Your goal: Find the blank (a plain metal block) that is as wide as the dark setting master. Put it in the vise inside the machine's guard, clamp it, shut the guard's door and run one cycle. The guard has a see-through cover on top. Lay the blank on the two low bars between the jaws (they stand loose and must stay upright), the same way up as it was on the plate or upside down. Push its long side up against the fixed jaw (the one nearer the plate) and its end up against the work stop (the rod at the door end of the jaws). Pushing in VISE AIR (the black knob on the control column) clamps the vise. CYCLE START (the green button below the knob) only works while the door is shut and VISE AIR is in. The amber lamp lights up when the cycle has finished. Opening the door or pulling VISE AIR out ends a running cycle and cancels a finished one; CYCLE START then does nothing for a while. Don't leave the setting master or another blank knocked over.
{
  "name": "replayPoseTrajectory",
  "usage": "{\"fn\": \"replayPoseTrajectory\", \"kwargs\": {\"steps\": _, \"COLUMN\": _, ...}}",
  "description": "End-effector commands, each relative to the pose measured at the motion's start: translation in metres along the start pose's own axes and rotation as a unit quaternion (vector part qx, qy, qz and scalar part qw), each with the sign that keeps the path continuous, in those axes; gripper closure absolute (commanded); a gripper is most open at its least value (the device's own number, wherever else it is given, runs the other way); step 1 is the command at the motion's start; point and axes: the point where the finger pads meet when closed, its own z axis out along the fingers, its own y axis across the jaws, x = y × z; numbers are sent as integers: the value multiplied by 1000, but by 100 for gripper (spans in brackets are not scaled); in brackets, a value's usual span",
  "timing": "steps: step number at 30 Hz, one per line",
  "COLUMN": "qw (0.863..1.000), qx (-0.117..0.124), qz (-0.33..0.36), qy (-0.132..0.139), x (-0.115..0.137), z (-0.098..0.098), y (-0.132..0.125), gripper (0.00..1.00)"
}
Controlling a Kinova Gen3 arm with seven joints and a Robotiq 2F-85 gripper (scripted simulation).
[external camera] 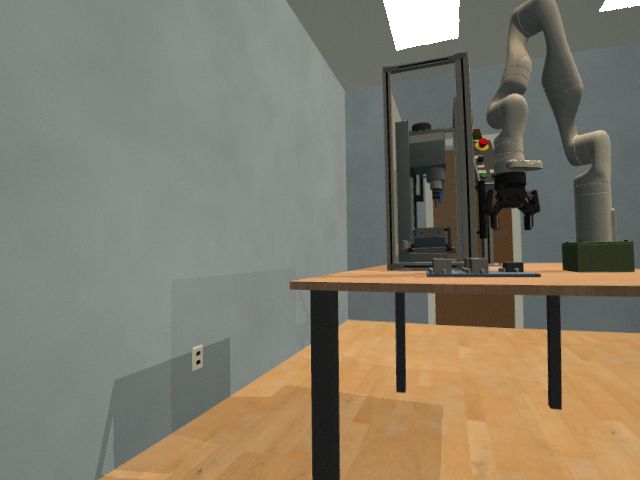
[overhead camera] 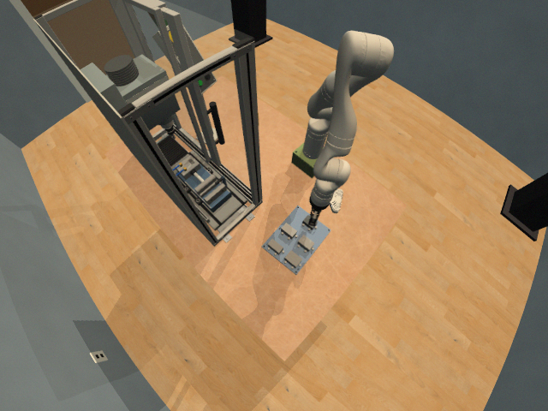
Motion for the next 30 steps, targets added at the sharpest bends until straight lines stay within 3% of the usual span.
{"fn": "replayPoseTrajectory", "kwargs": {"steps": 1, "qw": 998, "qx": -1, "qz": 59, "qy": -1, "x": 0, "z": 1, "y": -2, "gripper": 0}}
{"fn": "replayPoseTrajectory", "kwargs": {"steps": 3, "qw": 994, "qx": -1, "qz": 105, "qy": -1, "x": 0, "z": 2, "y": -3, "gripper": 0}}
{"fn": "replayPoseTrajectory", "kwargs": {"steps": 15, "qw": 994, "qx": -1, "qz": 105, "qy": -1, "x": 0, "z": 2, "y": -3, "gripper": 0}}
{"fn": "replayPoseTrajectory", "kwargs": {"steps": 20, "qw": 983, "qx": -1, "qz": 182, "qy": -2, "x": 0, "z": 2, "y": -4, "gripper": 0}}
{"fn": "replayPoseTrajectory", "kwargs": {"steps": 30, "qw": 983, "qx": -1, "qz": 182, "qy": -2, "x": 0, "z": 2, "y": -4, "gripper": 0}}
